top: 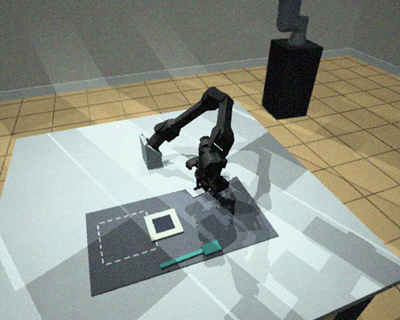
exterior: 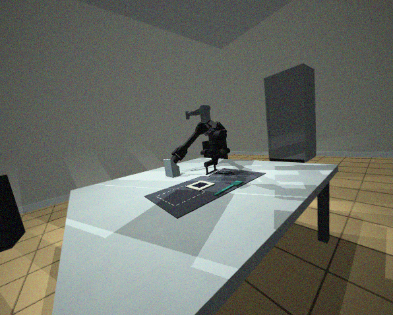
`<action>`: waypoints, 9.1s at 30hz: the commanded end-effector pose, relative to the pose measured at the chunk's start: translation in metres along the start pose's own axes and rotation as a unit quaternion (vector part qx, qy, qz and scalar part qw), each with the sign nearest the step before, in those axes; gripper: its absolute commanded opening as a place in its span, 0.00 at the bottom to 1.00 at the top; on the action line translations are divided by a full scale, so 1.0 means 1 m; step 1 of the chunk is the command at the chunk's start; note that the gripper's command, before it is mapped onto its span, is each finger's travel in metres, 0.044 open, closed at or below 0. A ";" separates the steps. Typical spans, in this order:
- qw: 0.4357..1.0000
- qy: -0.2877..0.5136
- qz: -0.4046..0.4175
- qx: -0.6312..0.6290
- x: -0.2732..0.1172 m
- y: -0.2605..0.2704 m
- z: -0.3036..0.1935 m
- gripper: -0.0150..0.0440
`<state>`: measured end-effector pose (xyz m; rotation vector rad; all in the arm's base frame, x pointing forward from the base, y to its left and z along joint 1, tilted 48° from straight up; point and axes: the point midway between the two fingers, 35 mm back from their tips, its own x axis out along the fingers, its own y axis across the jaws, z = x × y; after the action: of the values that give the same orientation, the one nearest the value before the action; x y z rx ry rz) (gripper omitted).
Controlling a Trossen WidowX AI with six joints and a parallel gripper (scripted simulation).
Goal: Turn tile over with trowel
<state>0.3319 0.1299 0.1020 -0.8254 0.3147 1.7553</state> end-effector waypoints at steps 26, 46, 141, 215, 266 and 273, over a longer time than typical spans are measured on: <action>0.980 0.000 0.000 0.198 -0.006 0.010 0.014 0.71; 0.855 -0.001 -0.001 0.519 -0.015 0.029 0.036 0.71; -0.016 0.000 0.003 1.000 0.012 0.096 0.090 0.71; -0.328 0.001 0.003 0.945 0.016 0.096 0.090 0.71; -0.056 -0.002 -0.080 0.995 -0.024 0.113 0.096 0.76; 0.014 -0.014 -0.086 0.996 -0.019 0.116 0.103 0.76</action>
<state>0.1930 0.1345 0.1681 1.4221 1.7902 -0.4830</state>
